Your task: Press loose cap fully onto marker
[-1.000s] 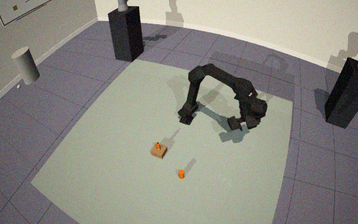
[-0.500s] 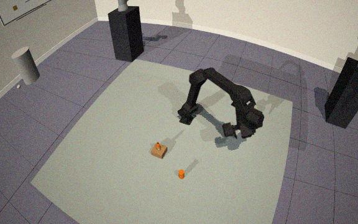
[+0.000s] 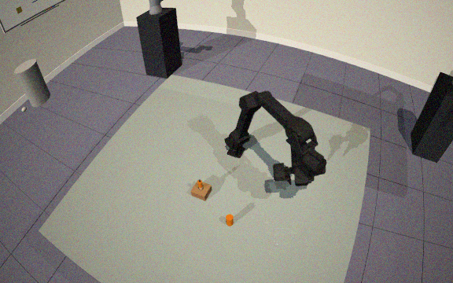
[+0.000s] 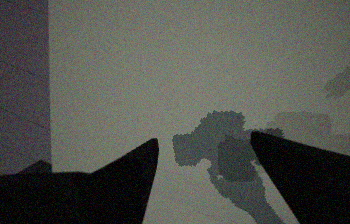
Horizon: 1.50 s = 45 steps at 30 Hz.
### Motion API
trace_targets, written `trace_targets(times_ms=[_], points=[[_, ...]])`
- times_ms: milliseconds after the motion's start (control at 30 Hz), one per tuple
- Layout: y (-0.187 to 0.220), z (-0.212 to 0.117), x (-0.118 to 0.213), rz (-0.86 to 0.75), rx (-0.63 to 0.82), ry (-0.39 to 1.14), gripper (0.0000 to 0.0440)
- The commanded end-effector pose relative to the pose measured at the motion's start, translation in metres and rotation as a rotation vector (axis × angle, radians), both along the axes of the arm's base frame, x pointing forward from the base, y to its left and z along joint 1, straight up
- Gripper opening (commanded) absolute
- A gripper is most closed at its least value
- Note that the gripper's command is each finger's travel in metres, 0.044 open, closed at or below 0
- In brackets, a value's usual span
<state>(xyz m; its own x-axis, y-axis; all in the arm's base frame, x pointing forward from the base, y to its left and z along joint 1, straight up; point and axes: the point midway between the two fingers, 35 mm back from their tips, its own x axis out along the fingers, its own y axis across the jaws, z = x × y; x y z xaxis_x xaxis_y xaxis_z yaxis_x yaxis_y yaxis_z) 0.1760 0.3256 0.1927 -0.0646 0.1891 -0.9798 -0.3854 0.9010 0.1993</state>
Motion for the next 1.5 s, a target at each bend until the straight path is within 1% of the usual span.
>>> trace_targets(times_ms=[0,600,1467], points=[[-0.004,-0.001,0.012,-0.021,-0.008,-0.004,0.0332],[-0.037,-0.007,0.071,-0.166,-0.053,-0.001,0.033],[-0.108,-0.016,0.143,-0.341,-0.134,0.0,0.0324]])
